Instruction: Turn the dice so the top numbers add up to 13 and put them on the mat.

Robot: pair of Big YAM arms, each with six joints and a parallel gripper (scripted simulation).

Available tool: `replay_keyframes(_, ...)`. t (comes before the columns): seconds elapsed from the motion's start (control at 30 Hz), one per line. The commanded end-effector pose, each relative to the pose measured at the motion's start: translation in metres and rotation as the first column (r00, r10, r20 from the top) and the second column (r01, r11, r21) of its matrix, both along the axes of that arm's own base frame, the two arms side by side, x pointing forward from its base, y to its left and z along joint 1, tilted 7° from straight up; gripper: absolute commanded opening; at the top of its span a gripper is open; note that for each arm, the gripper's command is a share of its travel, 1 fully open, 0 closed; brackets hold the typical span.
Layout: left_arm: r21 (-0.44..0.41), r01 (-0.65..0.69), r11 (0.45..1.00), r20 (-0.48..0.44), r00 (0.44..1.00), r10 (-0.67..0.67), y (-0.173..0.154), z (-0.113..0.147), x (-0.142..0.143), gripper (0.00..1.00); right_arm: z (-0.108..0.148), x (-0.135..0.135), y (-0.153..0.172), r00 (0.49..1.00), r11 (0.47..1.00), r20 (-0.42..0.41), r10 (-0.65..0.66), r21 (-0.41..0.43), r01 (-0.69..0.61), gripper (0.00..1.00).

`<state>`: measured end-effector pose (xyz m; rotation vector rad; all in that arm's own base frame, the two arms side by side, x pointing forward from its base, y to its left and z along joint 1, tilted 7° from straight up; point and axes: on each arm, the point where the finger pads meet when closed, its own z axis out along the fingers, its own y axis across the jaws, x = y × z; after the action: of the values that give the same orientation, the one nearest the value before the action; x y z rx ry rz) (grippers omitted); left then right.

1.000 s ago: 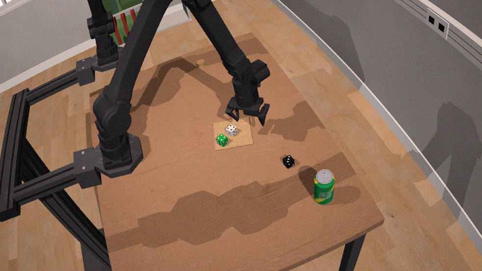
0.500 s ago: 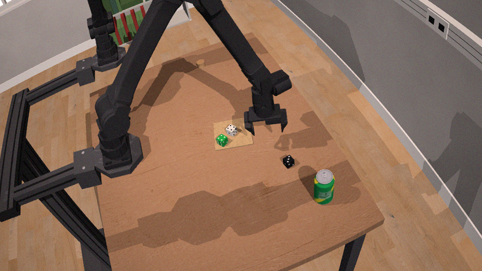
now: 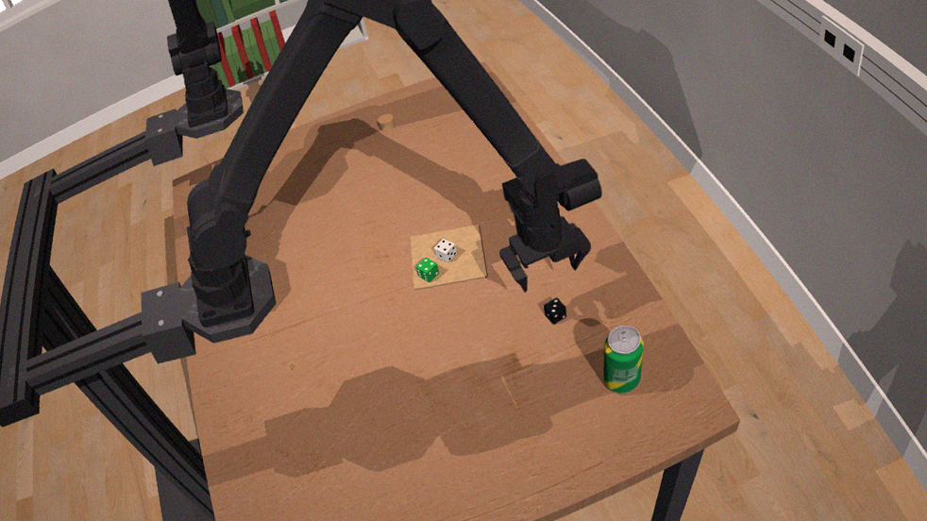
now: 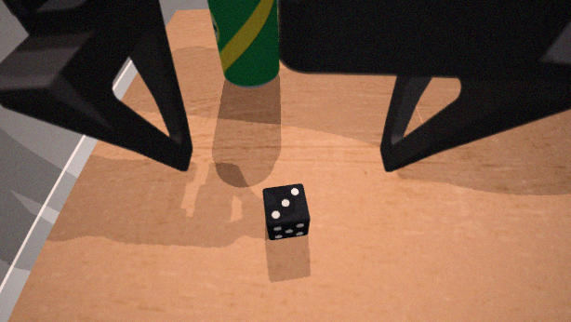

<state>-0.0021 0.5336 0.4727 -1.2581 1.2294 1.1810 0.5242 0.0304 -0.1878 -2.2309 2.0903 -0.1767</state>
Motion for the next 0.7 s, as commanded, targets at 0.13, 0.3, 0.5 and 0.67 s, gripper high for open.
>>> replay_keyframes(0.13, 0.067, -0.001, 0.998, -0.016, 1.000, 0.002, 0.004, 0.038, -0.003, 1.00, -0.006, 0.010, -0.003, 0.985, 0.985, -0.020, 0.172, -0.016, -0.172, 0.45)
replay_keyframes(0.3, 0.067, -0.001, 0.998, -0.016, 1.000, 0.002, 0.004, 0.038, -0.003, 1.00, -0.005, 0.012, -0.005, 0.985, 0.985, -0.016, 0.169, -0.018, -0.169, 0.45)
replay_keyframes(0.5, 0.067, -0.001, 0.998, -0.016, 1.000, 0.002, 0.004, 0.038, -0.003, 1.00, -0.005, 0.012, -0.011, 0.987, 0.987, -0.017, 0.157, -0.019, -0.157, 0.45)
replay_keyframes(0.67, 0.067, -0.001, 0.998, -0.016, 1.000, 0.002, 0.004, 0.038, -0.003, 1.00, -0.005, 0.012, -0.008, 0.987, 0.987, -0.018, 0.159, -0.018, -0.159, 0.45)
